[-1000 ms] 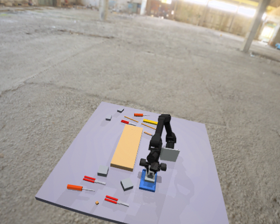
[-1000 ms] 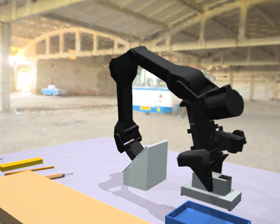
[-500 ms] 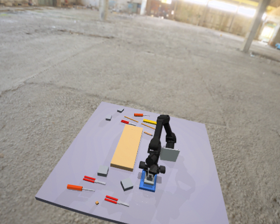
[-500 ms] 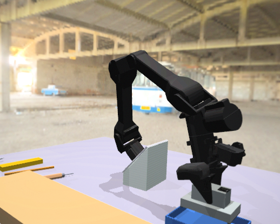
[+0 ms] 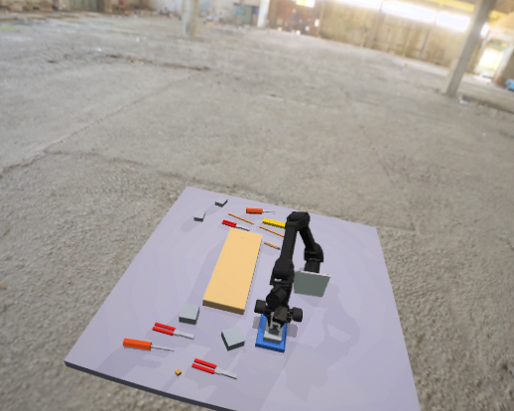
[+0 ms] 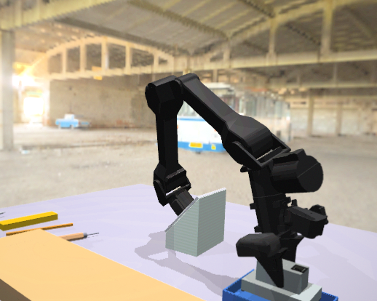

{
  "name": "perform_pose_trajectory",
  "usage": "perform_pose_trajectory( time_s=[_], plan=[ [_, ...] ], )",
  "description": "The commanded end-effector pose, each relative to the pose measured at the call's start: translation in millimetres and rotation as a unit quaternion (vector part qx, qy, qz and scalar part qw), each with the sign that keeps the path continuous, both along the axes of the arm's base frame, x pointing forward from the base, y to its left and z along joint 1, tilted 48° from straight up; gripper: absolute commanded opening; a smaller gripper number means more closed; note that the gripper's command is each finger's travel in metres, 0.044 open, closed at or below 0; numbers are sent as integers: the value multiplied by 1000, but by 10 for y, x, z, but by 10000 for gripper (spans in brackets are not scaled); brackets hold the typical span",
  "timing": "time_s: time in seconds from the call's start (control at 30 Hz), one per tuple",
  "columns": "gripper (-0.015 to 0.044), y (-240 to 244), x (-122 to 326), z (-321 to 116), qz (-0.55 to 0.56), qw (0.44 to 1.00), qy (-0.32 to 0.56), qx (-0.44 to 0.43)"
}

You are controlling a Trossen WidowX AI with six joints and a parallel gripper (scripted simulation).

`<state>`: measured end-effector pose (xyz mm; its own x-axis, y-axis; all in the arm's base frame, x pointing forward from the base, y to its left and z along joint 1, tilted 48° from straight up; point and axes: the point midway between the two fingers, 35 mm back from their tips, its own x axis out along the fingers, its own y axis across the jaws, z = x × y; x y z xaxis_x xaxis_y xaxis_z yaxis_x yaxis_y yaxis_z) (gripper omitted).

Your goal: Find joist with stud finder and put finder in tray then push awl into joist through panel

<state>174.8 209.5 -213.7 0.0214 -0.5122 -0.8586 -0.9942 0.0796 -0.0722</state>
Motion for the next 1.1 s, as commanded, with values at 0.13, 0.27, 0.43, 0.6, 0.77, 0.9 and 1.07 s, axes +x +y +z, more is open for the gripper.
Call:
perform_pose_trajectory(
  time_s=[0.13, 0.27, 0.43, 0.6, 0.77, 0.9, 1.07],
  plan=[
    [0, -80, 12, -78, 3, 1000, -2, 1],
    [0, -126, 11, -119, 3, 1000, -3, 1],
    [53, -123, -4, -112, 0, 1000, 0, -1],
    [184, -123, -4, -112, 0, 1000, 0, -1],
    [315, -123, -4, -112, 0, 1000, 0, -1],
    [420, 86, 15, 49, 0, 1000, 0, 0],
    [440, 558, -4, 522, 0, 1000, 1, 0]
  ],
)
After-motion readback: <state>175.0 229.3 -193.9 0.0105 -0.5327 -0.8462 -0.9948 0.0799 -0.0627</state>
